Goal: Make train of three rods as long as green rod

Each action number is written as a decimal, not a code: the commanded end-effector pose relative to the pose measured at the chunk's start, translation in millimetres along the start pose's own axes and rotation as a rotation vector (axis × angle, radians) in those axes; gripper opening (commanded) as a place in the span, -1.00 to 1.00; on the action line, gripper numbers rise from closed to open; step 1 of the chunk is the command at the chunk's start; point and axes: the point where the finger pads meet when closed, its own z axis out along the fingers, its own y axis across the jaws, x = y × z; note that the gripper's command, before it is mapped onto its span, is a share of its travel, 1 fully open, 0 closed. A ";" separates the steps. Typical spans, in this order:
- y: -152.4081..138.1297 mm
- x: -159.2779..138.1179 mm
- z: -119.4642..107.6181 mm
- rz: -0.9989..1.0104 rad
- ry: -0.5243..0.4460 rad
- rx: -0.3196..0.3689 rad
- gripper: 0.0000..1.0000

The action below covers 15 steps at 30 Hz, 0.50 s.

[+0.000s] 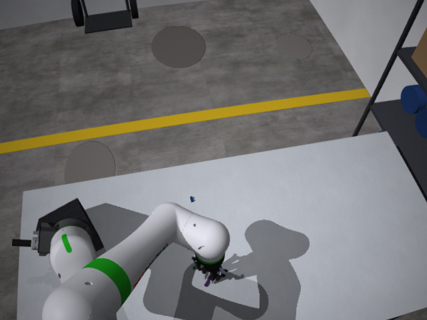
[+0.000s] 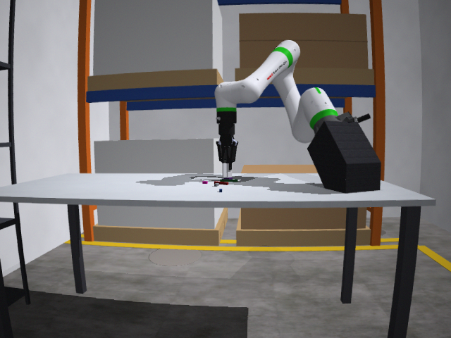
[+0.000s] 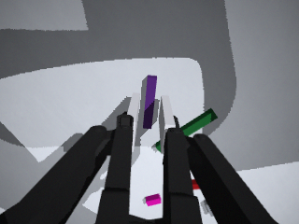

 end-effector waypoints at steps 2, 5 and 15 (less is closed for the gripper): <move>-0.1 -0.2 3.1 0.000 0.000 0.000 -0.71; -0.1 -0.2 6.2 0.000 0.000 0.000 -0.71; -0.1 -0.2 12.6 0.000 0.000 0.000 -0.71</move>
